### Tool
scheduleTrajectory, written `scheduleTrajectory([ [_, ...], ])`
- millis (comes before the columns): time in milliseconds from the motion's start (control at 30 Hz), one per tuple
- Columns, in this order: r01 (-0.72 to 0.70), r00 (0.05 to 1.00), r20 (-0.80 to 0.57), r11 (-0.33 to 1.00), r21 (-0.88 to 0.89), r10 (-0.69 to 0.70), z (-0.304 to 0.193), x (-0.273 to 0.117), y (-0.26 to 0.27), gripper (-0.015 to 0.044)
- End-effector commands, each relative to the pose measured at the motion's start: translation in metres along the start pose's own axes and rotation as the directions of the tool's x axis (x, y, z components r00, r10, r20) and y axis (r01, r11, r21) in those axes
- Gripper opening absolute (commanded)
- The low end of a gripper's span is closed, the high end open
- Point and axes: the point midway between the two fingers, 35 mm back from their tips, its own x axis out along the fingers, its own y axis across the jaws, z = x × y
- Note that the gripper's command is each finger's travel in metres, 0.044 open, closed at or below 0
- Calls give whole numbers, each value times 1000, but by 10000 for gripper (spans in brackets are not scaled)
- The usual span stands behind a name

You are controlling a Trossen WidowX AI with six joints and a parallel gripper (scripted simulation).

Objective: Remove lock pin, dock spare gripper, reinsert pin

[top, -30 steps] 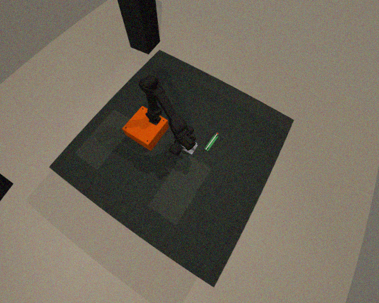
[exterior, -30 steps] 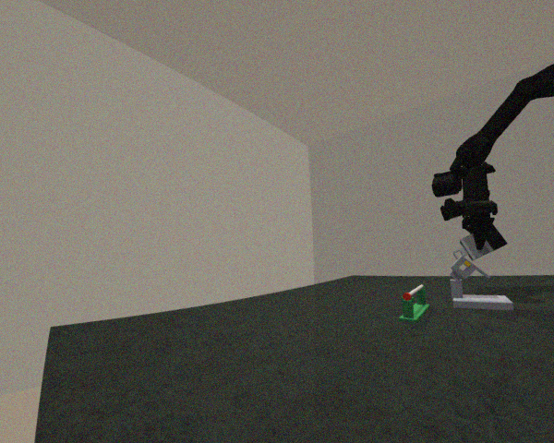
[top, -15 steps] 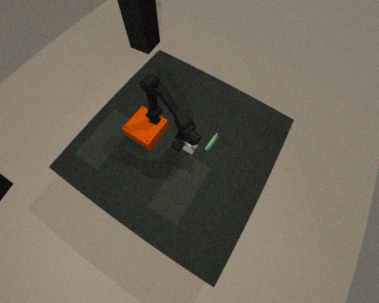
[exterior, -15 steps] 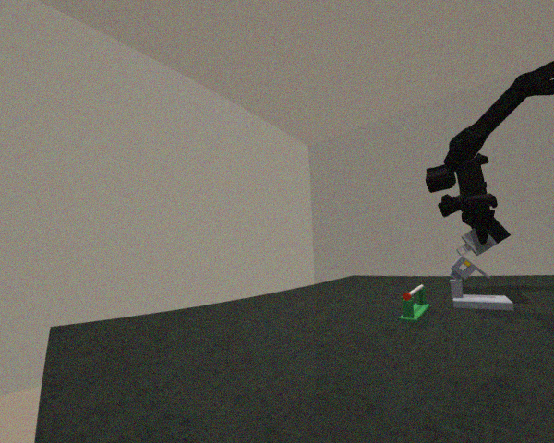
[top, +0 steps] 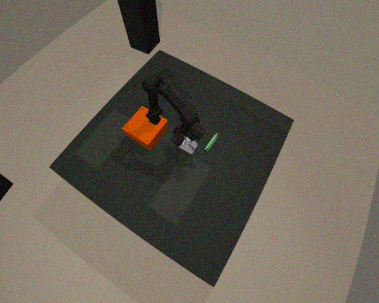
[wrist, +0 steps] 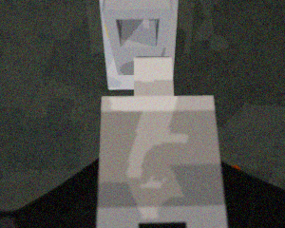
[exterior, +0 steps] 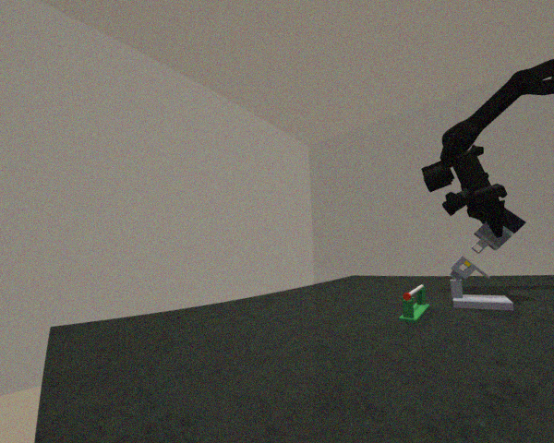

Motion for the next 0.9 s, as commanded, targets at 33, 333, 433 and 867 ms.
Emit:
scheduleTrajectory([
  [33,26,998,-61,1000,3,-26,-8,-6,6,0],
  [333,18,997,-71,1000,-2,-18,-2,-1,9,0],
  [433,13,998,-68,1000,-3,-13,0,1,10,0],
  [867,15,998,-67,1000,0,-15,13,9,9,0],
])
